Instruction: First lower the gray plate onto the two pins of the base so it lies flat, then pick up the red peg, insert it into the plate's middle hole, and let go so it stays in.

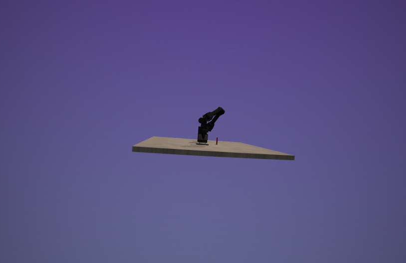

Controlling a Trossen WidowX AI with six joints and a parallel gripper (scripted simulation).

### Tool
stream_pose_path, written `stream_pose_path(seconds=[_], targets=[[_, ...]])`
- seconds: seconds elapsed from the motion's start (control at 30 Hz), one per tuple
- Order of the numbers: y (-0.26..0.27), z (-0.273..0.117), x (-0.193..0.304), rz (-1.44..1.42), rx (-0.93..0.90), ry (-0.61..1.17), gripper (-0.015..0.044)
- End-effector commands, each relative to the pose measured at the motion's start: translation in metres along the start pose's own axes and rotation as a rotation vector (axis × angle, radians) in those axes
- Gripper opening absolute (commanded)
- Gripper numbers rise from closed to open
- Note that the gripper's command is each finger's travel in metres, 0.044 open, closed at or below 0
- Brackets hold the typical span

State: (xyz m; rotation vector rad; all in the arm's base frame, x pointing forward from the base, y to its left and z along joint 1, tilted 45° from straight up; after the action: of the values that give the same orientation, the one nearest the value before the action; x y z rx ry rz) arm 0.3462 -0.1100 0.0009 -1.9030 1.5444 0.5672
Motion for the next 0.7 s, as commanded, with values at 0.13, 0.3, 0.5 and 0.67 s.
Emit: stream_pose_path(seconds=[0.13,0.3,0.5,0.67], targets=[[0.001,0.013,0.001,0.006,-0.003,-0.002,0.0],[0.001,0.016,0.001,0.006,-0.003,-0.002,0.0],[0.001,0.025,0.001,0.006,-0.003,-0.002,0.0],[0.001,0.033,0.001,0.006,-0.003,-0.003,0.0]])
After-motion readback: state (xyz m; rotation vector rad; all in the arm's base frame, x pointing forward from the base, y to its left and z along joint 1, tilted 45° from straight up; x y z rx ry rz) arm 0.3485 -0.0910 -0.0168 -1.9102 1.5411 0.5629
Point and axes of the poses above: the point midway between the two fingers, 35 mm back from their tips, its own z axis out along the fingers, its own y axis across the jaws, x = y × z, the point moved 10 cm from there along -z, back along the fingers, and after that the axes turned 11 degrees about -z, right-handed, at the moved point
